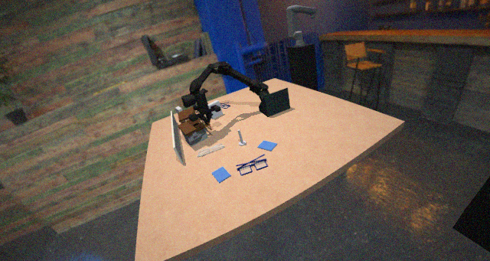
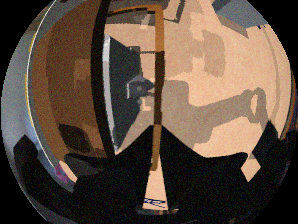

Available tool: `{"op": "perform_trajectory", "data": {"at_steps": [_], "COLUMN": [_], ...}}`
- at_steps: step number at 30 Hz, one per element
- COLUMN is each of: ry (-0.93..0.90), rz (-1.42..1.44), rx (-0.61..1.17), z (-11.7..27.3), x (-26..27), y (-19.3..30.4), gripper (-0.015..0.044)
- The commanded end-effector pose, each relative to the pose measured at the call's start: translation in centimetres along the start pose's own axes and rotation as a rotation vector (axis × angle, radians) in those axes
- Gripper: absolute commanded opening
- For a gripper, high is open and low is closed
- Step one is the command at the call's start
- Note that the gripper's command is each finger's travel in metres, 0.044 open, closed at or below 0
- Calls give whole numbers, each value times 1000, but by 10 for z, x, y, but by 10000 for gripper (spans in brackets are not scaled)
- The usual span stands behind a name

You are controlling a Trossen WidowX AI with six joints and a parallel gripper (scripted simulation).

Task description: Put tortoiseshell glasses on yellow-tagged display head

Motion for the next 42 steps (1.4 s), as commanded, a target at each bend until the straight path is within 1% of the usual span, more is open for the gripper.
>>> {"op": "perform_trajectory", "data": {"at_steps": [1,36,40,42], "ry": [1,1,0,0], "rz": [5,5,0,0], "rx": [-4,-4,0,0], "z": [-1,-7,-6,-6], "x": [1,1,1,1], "y": [-1,-1,-1,-1], "gripper": [0,0,105,107]}}
Point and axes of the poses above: the point midway between the two fingers, 35 mm back from their tips, its own z axis back along the fingers, its own x axis across the jaws, y = z × x, the point moved 2 cm from there along z, back along the fingers, and after that the axes turned 4 degrees about -z, right-handed, at the moved point
